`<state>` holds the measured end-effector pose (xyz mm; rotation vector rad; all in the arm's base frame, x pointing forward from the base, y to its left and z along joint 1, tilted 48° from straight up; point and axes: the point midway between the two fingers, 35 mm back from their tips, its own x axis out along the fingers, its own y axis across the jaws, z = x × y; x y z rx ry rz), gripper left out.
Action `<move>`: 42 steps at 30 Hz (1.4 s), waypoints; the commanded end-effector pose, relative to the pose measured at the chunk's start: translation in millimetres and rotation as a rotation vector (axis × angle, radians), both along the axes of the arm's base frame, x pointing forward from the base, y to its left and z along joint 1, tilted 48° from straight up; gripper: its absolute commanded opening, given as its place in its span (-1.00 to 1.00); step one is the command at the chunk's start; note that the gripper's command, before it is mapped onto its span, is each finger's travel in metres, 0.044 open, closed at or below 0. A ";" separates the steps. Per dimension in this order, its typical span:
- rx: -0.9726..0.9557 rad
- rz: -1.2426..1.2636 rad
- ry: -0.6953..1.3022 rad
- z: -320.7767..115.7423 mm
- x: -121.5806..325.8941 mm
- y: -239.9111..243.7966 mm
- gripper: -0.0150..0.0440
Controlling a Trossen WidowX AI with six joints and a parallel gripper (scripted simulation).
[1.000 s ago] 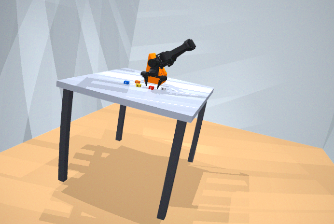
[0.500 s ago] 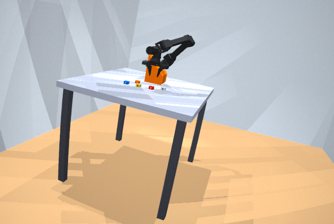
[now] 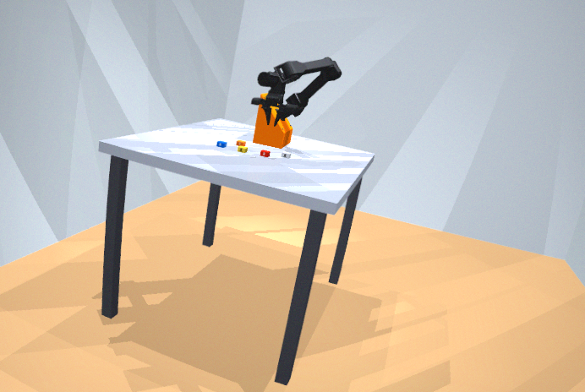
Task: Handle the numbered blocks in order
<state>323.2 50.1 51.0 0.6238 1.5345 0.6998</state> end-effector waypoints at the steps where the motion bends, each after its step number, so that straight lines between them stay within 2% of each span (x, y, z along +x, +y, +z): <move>1: -0.004 0.003 0.004 17.4 -18.9 12.1 -0.08; 6: -0.001 0.004 0.006 44.1 -59.0 33.5 -0.08; 11: -0.001 0.004 0.006 44.9 -60.5 34.2 -0.08; 13: -0.004 0.003 0.006 37.0 -60.0 42.0 0.09; 17: -0.001 0.003 0.005 -2.3 -65.2 86.6 0.45; 22: 0.002 0.004 0.006 -8.4 -67.7 94.6 0.86; 42: 0.002 0.004 0.006 -25.9 -69.6 114.0 0.86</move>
